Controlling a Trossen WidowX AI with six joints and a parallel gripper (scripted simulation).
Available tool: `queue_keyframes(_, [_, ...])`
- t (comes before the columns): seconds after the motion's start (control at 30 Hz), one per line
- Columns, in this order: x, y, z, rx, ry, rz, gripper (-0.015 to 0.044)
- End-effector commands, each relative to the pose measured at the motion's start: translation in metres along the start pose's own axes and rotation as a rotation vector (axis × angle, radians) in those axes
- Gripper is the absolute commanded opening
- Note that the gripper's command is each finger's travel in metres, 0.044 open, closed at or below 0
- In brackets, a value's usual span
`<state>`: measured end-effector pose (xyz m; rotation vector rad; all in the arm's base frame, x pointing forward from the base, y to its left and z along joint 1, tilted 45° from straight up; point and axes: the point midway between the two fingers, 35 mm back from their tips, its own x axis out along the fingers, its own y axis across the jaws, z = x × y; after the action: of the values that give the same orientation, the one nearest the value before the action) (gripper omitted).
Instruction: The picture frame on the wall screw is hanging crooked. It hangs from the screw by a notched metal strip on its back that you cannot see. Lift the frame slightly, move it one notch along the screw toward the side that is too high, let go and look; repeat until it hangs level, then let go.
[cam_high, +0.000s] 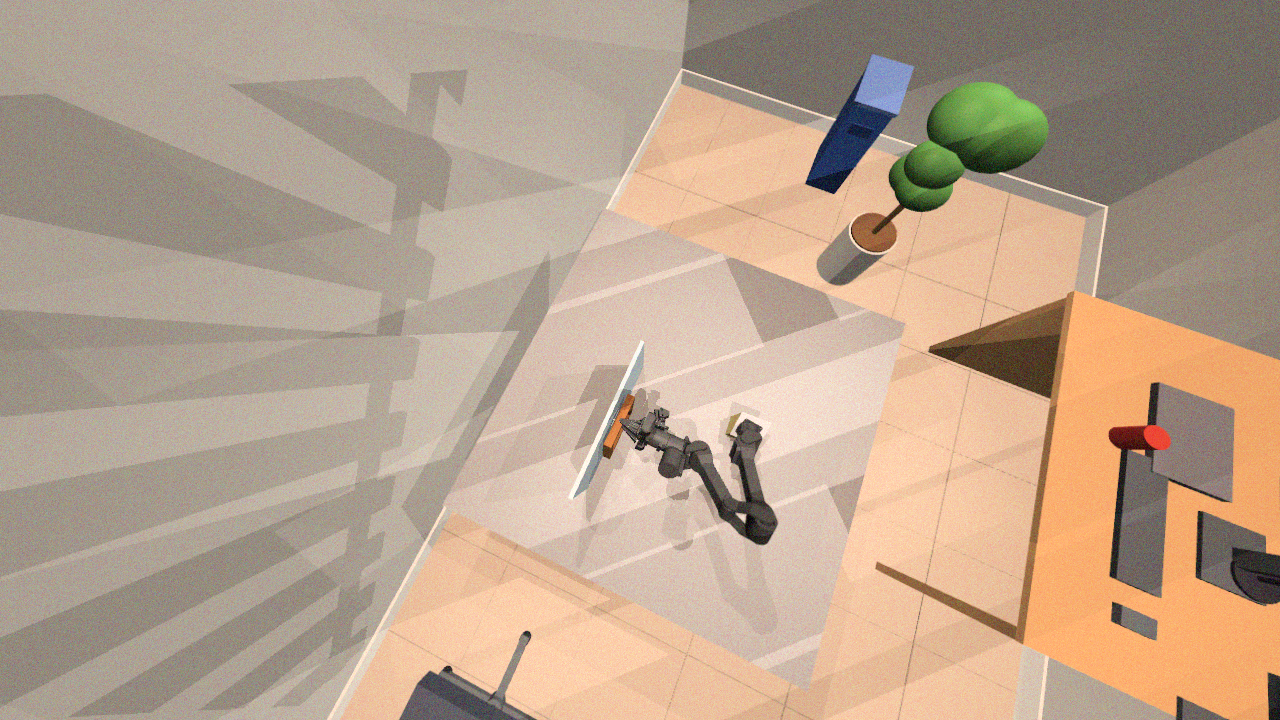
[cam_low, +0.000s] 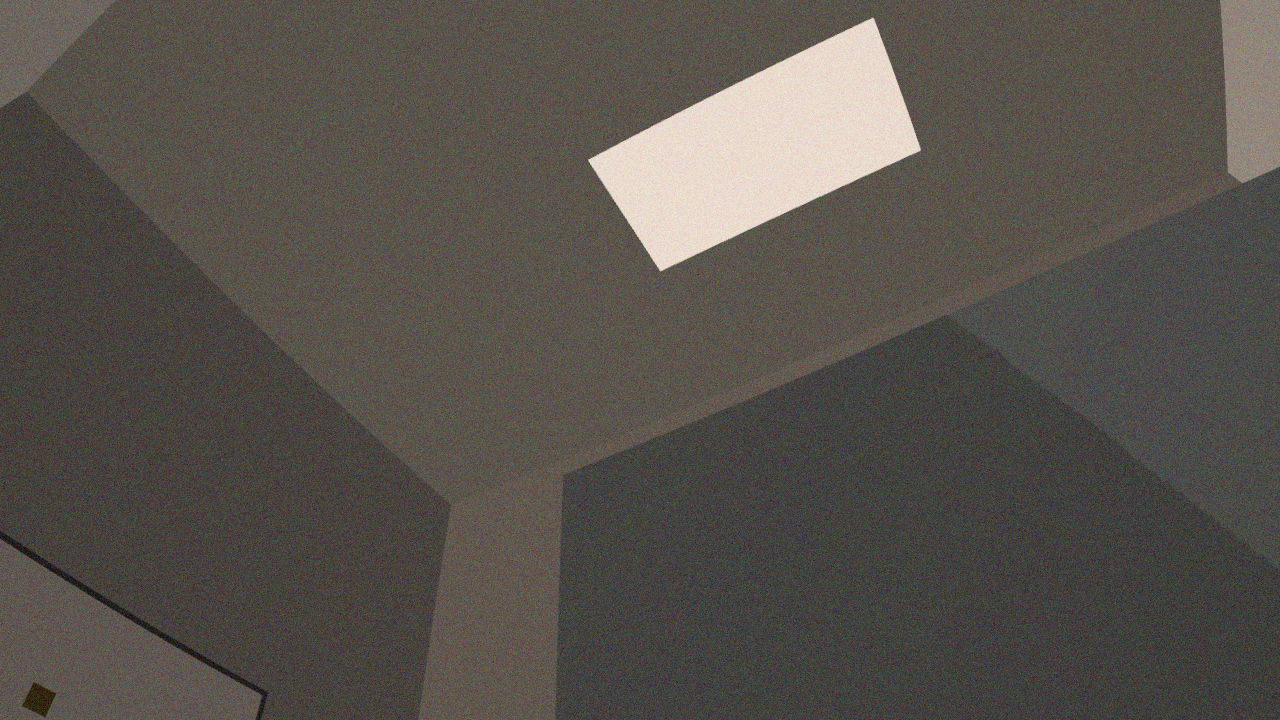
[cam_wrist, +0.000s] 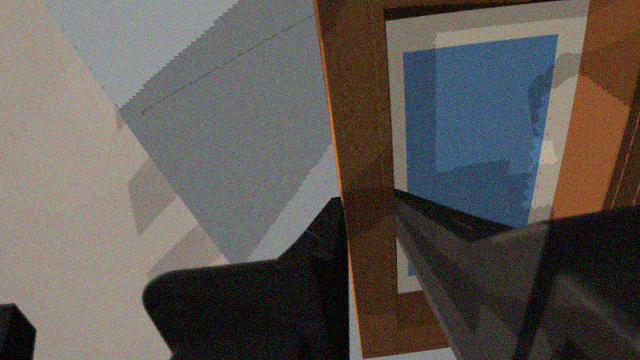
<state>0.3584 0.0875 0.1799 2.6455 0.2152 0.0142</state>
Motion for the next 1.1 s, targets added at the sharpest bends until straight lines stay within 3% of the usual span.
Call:
queue_keyframes(0.0, [0.0000, 0.0023, -0.0011, -0.002, 0.003, 0.010, 0.0000])
queue_keyframes(1.07, [0.0000, 0.0038, -0.0058, -0.002, 0.003, 0.010, 0.0000])
